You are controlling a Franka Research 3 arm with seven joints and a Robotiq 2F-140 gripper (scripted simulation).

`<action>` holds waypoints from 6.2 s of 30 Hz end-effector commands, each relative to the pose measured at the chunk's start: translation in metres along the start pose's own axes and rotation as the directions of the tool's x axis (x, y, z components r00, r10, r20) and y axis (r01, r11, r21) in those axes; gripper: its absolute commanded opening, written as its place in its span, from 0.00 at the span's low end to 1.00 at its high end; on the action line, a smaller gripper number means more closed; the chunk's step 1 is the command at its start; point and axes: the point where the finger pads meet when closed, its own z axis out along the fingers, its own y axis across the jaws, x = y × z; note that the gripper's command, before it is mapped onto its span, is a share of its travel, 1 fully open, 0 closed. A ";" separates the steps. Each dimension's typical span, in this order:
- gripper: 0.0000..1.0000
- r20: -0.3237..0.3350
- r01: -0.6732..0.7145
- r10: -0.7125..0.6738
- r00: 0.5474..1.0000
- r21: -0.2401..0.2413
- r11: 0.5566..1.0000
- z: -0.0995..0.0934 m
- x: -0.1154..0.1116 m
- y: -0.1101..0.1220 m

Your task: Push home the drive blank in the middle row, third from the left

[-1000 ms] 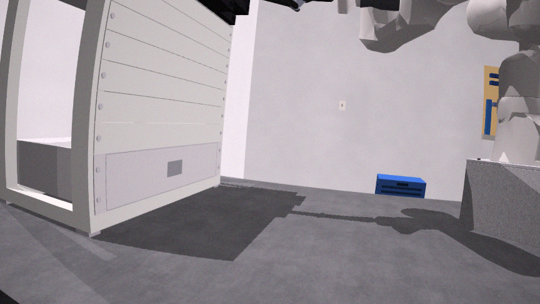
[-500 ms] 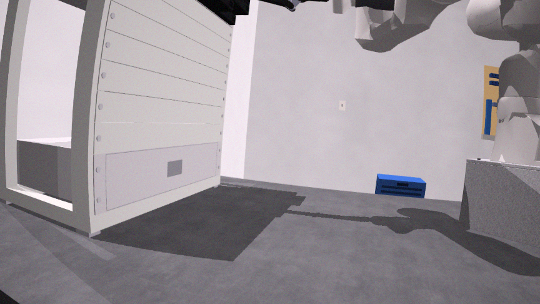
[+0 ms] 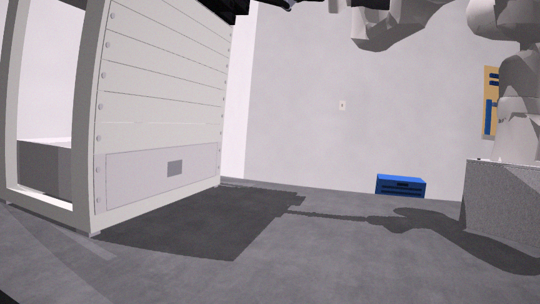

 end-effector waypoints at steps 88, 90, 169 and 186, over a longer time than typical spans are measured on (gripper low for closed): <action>0.00 0.019 0.000 0.001 1.000 -0.004 1.000 0.013 -0.015 0.004; 0.00 0.019 0.000 0.001 1.000 -0.004 1.000 0.014 -0.016 0.004; 0.00 0.019 0.000 0.001 1.000 -0.004 1.000 0.020 -0.016 0.003; 0.00 0.019 0.000 0.001 1.000 -0.004 1.000 0.020 -0.016 0.003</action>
